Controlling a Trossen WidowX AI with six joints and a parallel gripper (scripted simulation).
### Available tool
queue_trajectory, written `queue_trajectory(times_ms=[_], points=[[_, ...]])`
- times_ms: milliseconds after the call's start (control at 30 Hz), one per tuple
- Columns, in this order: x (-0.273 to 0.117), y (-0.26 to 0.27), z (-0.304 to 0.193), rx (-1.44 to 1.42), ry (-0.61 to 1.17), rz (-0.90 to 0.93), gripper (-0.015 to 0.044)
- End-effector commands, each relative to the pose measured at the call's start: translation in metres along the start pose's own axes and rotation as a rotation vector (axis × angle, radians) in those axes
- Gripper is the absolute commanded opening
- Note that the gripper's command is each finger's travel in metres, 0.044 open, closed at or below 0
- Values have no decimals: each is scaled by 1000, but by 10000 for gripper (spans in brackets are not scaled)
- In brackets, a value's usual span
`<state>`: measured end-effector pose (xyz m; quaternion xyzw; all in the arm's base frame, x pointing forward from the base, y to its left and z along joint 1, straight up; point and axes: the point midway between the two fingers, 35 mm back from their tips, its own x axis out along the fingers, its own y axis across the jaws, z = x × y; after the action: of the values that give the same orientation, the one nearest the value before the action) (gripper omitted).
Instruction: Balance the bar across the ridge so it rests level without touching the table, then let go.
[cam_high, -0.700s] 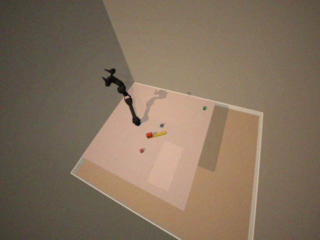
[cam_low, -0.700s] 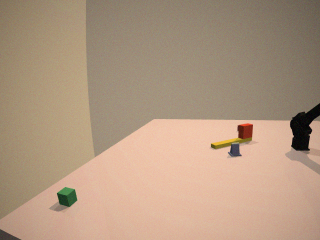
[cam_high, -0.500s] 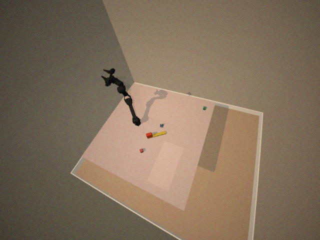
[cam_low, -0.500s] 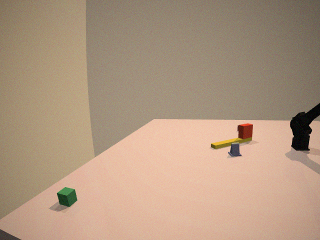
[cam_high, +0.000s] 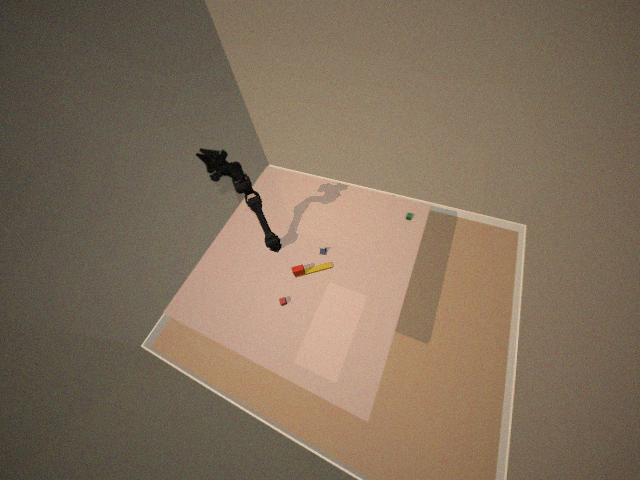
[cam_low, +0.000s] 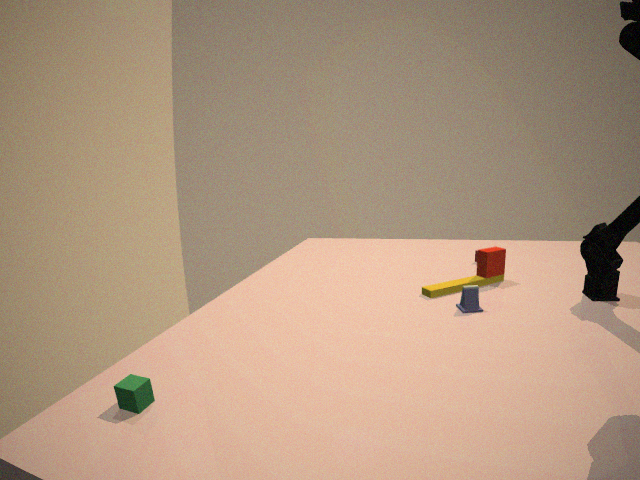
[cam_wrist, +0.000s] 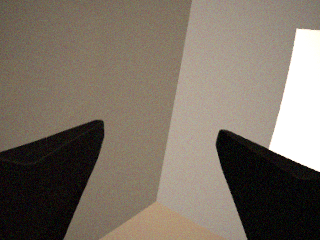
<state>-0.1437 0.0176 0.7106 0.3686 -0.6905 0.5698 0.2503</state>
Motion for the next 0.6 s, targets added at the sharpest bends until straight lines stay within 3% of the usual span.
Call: queue_trajectory(times_ms=[0,567], points=[[-4,-29,24,-157,-45,-101,315],[-63,-148,129,-819,-100,-631,315]])
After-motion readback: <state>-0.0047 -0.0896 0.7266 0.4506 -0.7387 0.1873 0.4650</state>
